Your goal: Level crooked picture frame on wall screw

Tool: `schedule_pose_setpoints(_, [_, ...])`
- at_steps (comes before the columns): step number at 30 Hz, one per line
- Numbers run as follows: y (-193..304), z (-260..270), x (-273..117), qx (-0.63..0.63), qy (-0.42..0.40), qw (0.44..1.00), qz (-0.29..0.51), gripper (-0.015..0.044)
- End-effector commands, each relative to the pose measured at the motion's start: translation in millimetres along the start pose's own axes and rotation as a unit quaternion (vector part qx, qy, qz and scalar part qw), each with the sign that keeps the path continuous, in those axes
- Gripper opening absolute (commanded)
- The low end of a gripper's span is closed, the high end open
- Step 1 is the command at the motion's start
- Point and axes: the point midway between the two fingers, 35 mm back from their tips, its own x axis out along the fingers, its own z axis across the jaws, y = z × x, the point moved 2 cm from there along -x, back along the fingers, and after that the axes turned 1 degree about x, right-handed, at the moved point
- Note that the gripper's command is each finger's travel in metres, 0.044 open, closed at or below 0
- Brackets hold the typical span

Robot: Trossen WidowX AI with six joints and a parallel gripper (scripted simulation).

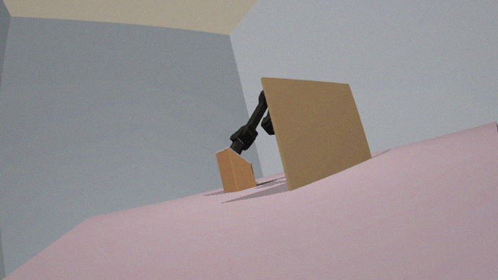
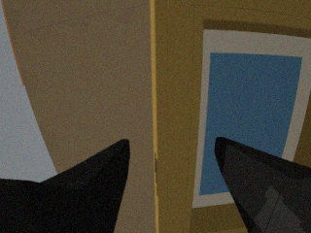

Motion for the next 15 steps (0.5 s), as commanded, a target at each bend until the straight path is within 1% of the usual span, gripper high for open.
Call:
schedule_pose_setpoints(1, [0.9,0.0,0.4,-0.002,0.001,1.0,0.002,0.0181])
schedule_pose_setpoints(5, [0.9,0.0,0.4,-0.002,0.001,1.0,0.002,0.0076])
schedule_pose_setpoints(11, [0.9,0.0,0.4,-0.002,0.001,1.0,0.002,0.0036])
schedule_pose_setpoints(12, [0.9,0.0,0.4,-0.002,0.001,1.0,0.002,0.001])
schedule_pose_setpoints(13, [0.9,0.0,0.4,-0.002,0.001,1.0,0.002,0.0])
schedule_pose_setpoints(15, [0.9,0.0,0.4,-0.002,0.001,1.0,0.002,0.0])
